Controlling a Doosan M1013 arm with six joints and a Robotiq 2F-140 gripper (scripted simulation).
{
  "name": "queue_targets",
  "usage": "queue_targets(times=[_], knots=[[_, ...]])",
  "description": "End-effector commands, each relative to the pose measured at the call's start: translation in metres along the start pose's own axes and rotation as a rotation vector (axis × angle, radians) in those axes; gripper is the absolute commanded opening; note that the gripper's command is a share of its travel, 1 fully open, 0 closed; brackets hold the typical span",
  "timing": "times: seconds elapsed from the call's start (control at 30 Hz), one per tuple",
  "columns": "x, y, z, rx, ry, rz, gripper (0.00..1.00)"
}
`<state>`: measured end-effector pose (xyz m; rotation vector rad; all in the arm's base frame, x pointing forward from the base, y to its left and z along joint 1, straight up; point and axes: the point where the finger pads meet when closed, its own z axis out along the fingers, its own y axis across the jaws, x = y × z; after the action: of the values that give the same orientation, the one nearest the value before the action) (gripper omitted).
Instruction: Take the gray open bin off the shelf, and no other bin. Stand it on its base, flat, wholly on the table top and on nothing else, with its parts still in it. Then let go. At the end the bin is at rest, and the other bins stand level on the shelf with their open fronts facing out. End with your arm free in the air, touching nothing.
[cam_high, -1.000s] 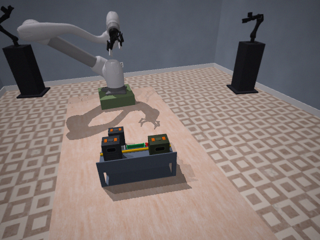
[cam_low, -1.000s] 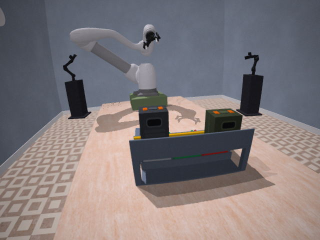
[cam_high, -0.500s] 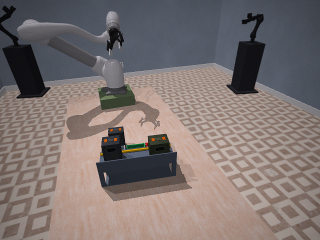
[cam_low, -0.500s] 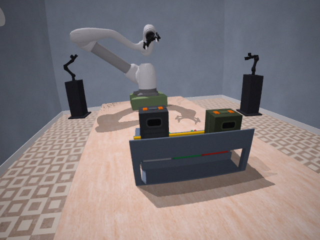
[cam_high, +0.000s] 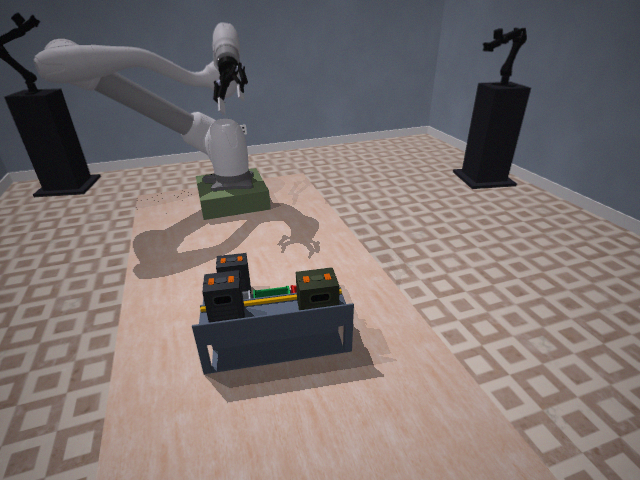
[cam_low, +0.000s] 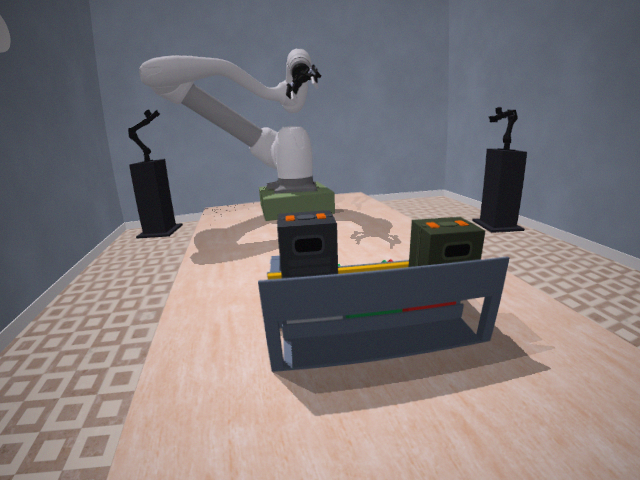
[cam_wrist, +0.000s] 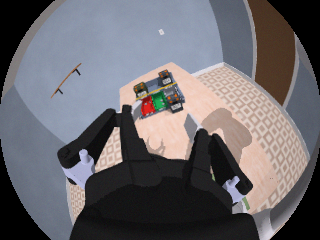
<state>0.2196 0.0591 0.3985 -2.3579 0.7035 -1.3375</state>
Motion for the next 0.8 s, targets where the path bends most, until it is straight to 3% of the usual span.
queue_targets(times=[0.0, 0.5, 0.67, 0.77], knots=[[0.0, 0.0, 0.0, 0.0, 0.0, 0.0, 0.57], [0.0, 0.0, 0.0, 0.0, 0.0, 0.0, 0.57], [0.0, 0.0, 0.0, -0.184, -0.092, 0.159, 0.57], [0.0, 0.0, 0.0, -0.184, -0.092, 0.159, 0.57]])
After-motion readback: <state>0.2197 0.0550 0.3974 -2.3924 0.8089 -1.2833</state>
